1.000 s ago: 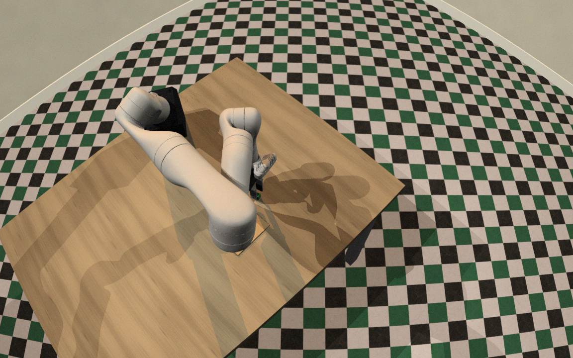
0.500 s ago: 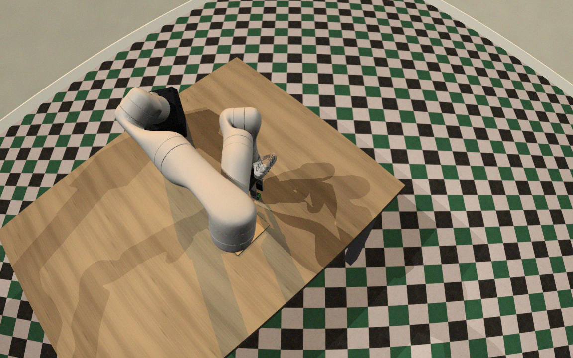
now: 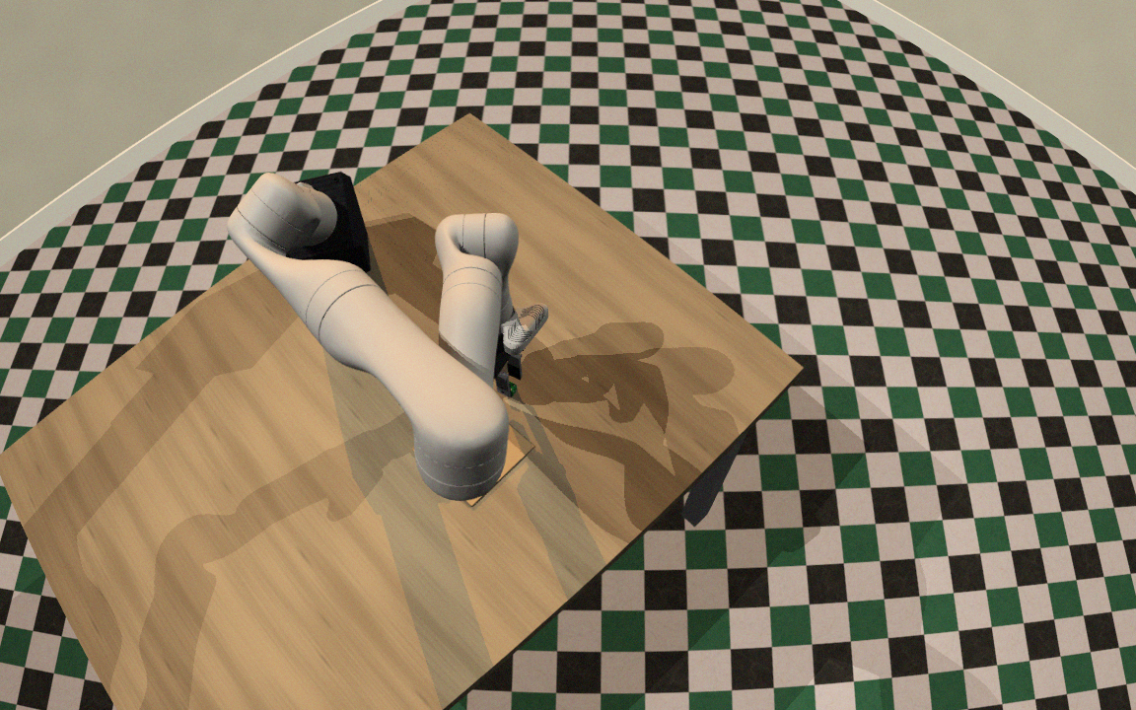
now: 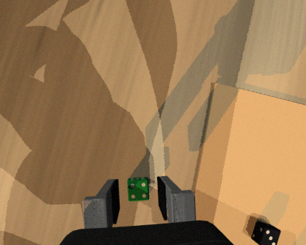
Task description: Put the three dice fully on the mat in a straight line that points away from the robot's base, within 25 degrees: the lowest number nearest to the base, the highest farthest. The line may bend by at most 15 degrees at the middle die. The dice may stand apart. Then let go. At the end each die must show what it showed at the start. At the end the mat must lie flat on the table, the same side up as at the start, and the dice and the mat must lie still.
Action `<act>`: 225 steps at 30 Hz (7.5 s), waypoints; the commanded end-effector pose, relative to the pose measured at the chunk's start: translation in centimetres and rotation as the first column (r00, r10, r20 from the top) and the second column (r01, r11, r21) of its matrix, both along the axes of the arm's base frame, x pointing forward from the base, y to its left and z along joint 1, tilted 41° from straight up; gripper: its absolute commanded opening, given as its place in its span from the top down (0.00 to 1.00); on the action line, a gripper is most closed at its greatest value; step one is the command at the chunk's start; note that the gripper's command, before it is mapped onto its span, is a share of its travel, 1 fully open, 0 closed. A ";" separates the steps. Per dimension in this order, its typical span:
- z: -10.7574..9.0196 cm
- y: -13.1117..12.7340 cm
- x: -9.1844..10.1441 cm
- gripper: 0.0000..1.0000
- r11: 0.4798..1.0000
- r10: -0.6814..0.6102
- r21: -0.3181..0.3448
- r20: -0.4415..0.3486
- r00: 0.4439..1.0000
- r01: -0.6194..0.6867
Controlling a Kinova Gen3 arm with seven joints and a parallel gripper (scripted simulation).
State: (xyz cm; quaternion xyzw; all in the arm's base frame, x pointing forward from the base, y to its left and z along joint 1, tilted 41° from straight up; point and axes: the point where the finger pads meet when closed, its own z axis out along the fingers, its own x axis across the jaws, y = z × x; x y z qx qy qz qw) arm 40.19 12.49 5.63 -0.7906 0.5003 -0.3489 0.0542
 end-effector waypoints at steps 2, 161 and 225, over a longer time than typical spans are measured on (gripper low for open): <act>0.0 0.0 0.0 0.36 1.000 0.001 0.001 0.001 1.000 -0.001; 5.1 1.8 -4.1 0.66 1.000 0.001 0.001 0.001 1.000 -0.001; 11.5 -7.9 -1.7 0.66 0.939 -0.277 0.229 0.065 0.959 0.256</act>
